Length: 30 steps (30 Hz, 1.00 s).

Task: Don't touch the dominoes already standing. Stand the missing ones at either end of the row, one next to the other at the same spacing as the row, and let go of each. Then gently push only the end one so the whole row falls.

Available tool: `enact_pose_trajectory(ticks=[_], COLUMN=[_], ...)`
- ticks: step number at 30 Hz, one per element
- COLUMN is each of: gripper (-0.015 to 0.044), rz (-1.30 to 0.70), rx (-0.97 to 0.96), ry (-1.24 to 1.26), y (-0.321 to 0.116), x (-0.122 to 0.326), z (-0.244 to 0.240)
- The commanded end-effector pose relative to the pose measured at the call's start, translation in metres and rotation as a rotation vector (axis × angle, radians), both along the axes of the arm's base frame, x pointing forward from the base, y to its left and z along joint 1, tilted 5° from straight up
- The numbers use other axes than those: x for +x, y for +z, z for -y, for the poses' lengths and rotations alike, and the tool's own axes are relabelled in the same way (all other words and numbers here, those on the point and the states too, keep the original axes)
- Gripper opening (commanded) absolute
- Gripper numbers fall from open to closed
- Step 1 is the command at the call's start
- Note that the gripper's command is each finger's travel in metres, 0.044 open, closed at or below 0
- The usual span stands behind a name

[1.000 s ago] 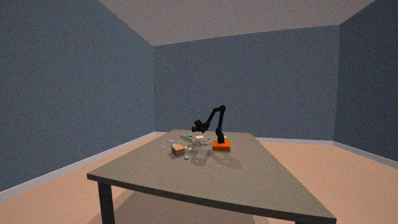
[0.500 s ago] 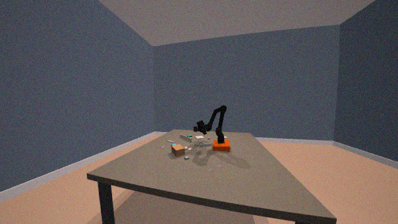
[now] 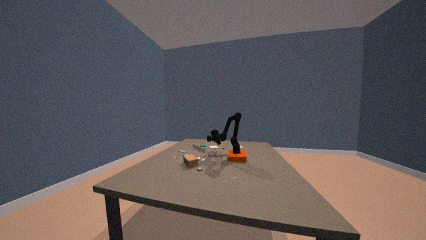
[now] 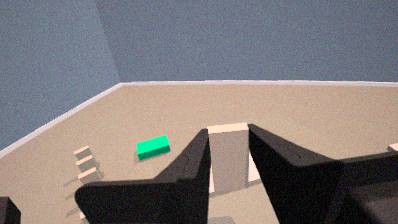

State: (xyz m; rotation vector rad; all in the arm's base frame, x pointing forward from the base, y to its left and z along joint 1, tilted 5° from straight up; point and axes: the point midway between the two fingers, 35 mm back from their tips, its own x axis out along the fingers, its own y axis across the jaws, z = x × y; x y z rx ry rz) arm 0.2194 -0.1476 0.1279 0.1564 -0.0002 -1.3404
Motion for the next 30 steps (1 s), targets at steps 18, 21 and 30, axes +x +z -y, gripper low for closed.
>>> enact_pose_trajectory(ticks=[18, 21, 30], gripper=[0.0107, 0.0107, 0.0107], rz=[0.002, 0.004, 0.008], rx=[0.008, 0.009, 0.013], ry=[-0.01, -0.011, -0.014], y=[-0.036, -0.042, -0.058], x=[0.012, 0.013, 0.015], z=[0.002, 0.002, 0.003])
